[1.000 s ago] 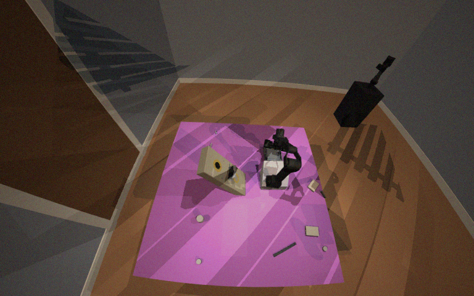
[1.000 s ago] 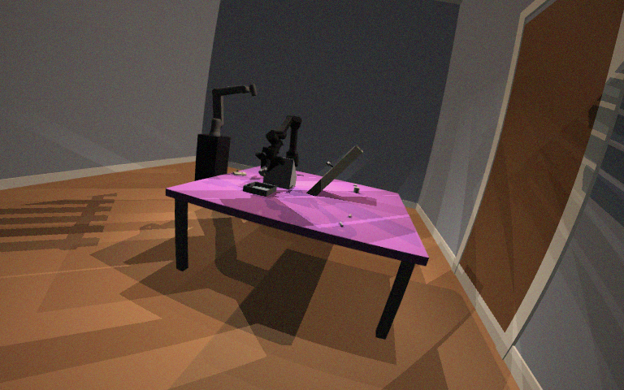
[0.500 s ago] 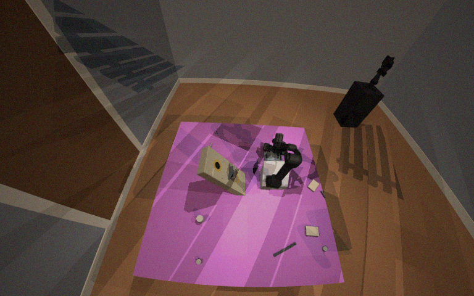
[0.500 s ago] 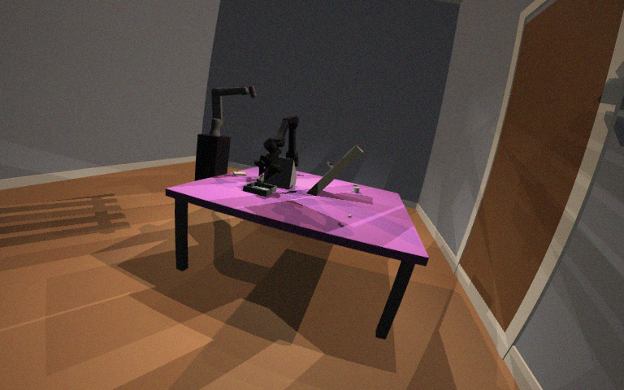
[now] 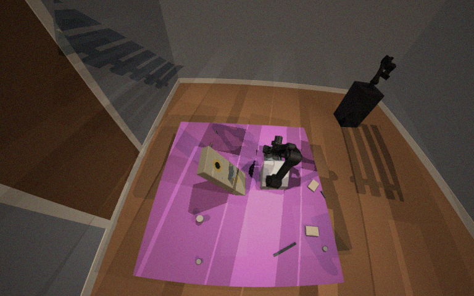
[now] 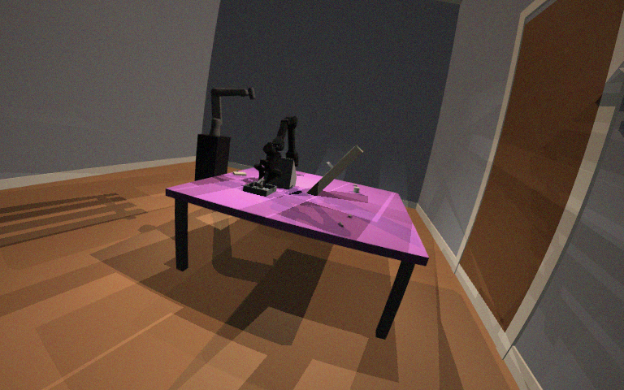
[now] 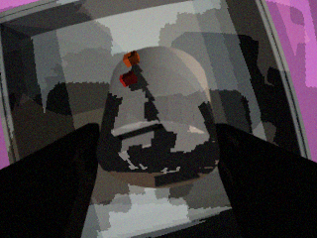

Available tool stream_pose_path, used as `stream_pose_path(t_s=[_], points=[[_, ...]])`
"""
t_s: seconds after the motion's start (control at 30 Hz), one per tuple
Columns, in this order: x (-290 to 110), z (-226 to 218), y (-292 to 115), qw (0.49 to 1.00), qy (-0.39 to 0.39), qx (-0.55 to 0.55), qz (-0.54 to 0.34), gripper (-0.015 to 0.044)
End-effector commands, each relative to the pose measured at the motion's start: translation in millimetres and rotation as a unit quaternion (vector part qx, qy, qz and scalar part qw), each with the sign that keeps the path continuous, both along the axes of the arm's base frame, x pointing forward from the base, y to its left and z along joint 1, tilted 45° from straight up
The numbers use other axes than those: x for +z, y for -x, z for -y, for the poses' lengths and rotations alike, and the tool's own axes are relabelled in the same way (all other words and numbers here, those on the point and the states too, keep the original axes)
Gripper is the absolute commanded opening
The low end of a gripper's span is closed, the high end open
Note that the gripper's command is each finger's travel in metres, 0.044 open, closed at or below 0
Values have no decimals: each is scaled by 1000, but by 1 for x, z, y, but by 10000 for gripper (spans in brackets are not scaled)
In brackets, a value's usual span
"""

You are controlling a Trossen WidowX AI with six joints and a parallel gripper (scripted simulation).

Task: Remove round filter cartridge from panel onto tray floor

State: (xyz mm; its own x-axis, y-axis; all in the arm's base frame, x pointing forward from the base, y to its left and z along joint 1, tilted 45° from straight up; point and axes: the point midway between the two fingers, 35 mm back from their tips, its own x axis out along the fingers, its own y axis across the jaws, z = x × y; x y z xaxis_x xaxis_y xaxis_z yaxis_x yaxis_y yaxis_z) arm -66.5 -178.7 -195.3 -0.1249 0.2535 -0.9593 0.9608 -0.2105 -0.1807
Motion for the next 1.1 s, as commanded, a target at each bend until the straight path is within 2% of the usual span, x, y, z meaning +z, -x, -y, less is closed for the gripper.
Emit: stream_pose_path(t_s=[0.0, 0.23, 0.37, 0.57, 1.07], points=[[0, 1, 0, 1000, 1, 0, 0, 263], [0, 1, 0, 1000, 1, 0, 0, 440], [2, 3, 0, 1000, 1, 0, 0, 440], [51, 49, 1, 1000, 1, 0, 0, 440], [42, 46, 2, 1000, 8, 2, -2, 440]])
